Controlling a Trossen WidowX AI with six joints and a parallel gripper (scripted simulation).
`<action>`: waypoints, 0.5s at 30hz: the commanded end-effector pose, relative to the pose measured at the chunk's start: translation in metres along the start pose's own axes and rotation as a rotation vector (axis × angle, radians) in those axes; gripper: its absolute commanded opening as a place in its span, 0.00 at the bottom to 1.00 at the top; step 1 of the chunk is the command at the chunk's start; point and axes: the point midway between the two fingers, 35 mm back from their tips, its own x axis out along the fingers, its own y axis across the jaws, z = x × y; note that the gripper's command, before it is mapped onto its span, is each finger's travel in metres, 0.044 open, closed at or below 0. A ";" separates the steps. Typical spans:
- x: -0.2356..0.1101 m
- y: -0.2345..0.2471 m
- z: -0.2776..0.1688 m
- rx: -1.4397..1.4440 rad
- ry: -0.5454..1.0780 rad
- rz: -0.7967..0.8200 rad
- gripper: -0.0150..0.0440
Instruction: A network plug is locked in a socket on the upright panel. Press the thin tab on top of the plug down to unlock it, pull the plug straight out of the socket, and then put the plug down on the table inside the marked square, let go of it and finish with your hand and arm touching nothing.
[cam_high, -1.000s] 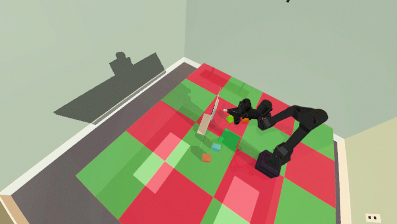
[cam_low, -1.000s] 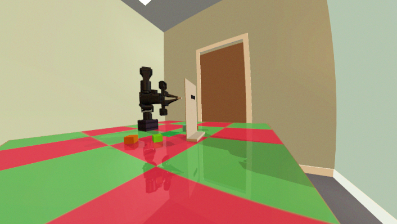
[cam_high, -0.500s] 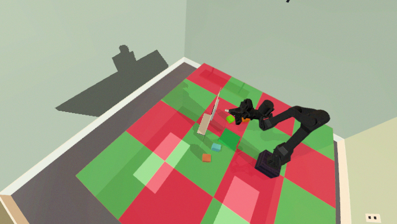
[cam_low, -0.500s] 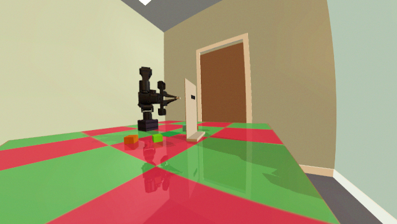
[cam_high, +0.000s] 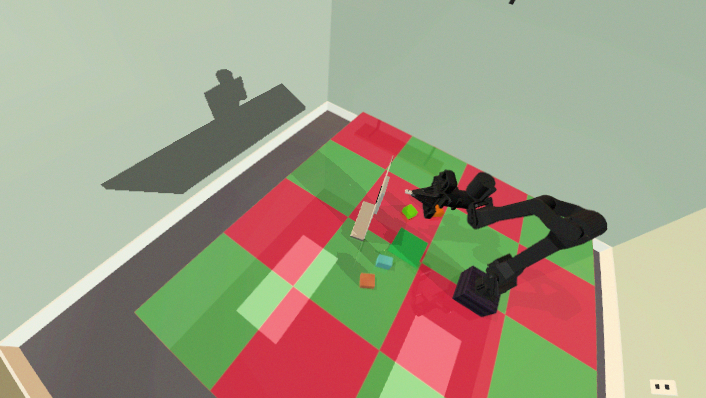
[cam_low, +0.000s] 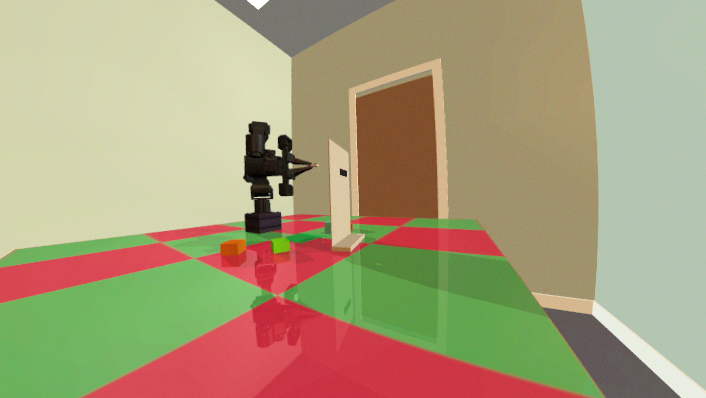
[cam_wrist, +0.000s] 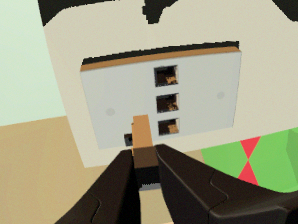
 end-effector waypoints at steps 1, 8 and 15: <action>-0.004 0.011 -0.002 0.001 0.002 0.000 0.25; -0.009 0.024 -0.006 0.003 0.003 0.000 0.25; -0.010 0.029 -0.009 0.016 -0.005 -0.005 0.25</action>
